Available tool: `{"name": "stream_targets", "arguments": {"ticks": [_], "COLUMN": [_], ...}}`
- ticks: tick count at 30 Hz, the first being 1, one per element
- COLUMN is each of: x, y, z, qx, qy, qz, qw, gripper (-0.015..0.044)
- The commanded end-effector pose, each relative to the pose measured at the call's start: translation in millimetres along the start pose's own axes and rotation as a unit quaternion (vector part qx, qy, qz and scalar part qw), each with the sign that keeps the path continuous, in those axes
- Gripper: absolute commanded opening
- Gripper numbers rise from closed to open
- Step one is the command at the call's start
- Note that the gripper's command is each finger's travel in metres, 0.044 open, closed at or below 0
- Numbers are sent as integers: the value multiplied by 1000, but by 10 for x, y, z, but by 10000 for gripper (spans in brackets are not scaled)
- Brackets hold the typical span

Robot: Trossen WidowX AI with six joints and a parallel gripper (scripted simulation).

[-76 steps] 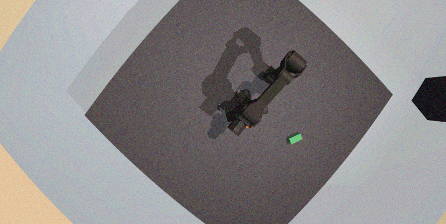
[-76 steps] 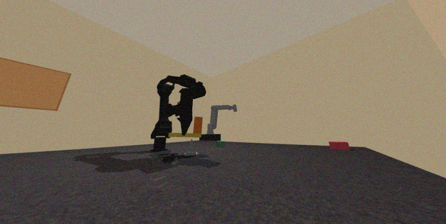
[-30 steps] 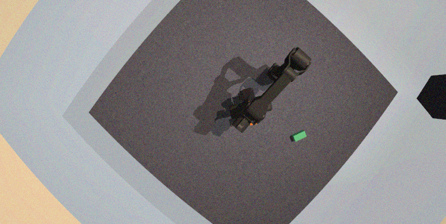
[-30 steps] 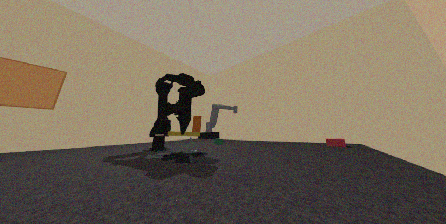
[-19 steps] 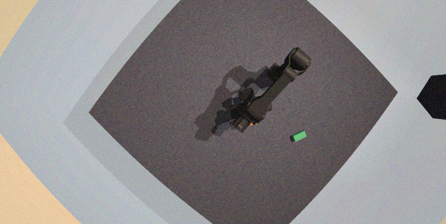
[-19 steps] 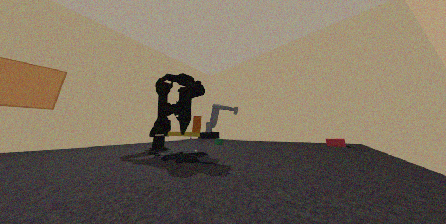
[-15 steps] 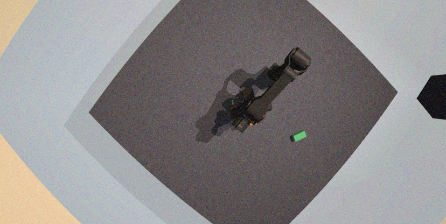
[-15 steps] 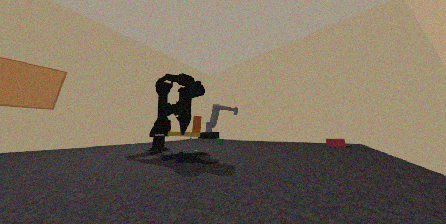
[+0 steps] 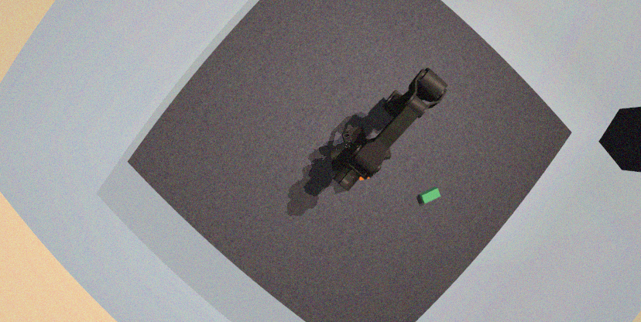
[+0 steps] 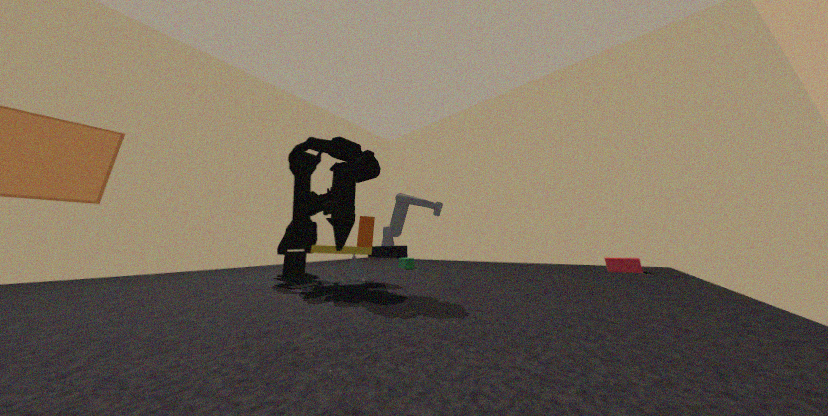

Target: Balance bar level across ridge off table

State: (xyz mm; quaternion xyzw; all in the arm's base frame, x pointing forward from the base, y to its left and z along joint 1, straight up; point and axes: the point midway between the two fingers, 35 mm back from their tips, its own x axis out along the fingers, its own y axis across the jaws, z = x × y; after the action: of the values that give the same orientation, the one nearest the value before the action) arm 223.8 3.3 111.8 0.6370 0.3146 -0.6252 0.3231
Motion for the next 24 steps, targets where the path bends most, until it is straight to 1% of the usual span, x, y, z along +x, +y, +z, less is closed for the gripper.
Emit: {"name": "stream_targets", "arguments": {"ticks": [1,24], "x": [6,25], "y": [1,-3], "z": [-8,-5], "qx": [2,2], "qy": [2,2], "qz": [0,0], "qw": [1000,1000], "gripper": [0,0]}}
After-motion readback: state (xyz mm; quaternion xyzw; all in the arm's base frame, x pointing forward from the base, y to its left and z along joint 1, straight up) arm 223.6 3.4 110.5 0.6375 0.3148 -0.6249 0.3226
